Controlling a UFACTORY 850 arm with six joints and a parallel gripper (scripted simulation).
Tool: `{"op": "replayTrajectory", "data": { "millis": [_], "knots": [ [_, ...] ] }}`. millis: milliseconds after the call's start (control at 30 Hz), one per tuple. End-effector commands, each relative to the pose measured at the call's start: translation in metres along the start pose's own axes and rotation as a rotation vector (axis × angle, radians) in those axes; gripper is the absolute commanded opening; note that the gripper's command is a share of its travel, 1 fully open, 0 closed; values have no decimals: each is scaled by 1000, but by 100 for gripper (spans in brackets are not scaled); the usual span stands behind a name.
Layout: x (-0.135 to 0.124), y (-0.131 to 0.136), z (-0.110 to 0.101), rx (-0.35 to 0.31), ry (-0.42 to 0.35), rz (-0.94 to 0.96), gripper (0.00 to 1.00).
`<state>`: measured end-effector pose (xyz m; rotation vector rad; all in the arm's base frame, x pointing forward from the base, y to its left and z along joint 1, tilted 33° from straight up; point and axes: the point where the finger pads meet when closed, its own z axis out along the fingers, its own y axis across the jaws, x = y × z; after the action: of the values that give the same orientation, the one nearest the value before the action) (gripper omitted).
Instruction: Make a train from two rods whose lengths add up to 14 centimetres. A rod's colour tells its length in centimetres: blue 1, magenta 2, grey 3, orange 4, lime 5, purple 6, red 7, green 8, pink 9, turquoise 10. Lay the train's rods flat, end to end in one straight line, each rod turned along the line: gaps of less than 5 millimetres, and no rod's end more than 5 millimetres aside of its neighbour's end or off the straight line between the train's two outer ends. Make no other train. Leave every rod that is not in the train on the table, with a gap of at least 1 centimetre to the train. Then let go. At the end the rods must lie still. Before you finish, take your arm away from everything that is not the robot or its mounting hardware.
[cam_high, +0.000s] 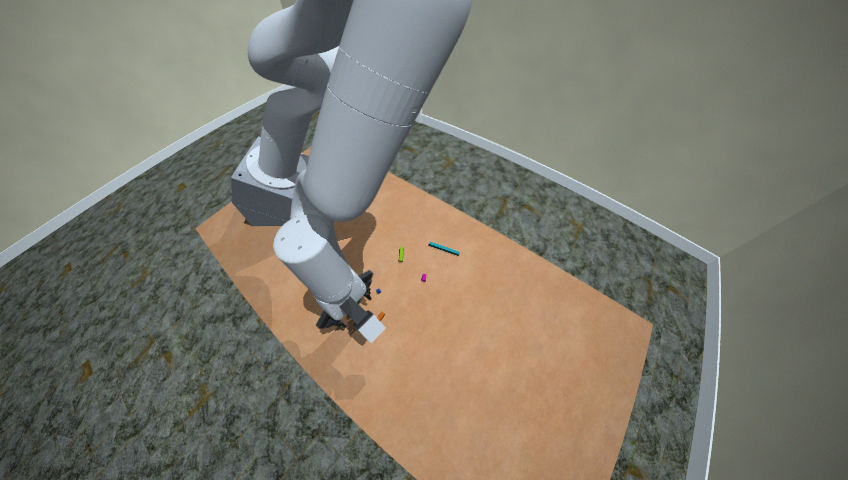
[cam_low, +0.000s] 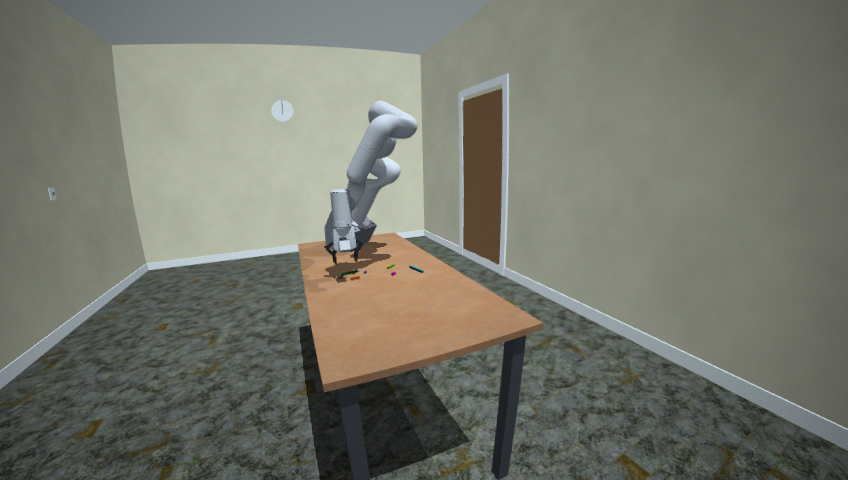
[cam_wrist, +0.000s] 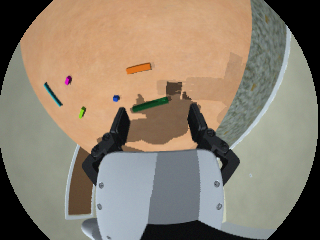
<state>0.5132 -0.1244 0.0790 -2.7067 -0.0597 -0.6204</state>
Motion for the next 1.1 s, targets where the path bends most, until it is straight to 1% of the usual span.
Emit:
{"op": "replayTrajectory", "data": {
  "millis": [0, 533, 733, 833, 1067],
  "knots": [
    [1, 0, 0, -1, 1, 0, 100],
    [1, 0, 0, -1, 1, -2, 100],
    [1, -2, 0, -1, 1, -38, 100],
    [3, -5, 0, -1, 0, -115, 100],
    [9, -18, 0, -1, -1, -377, 100]
  ]
}}
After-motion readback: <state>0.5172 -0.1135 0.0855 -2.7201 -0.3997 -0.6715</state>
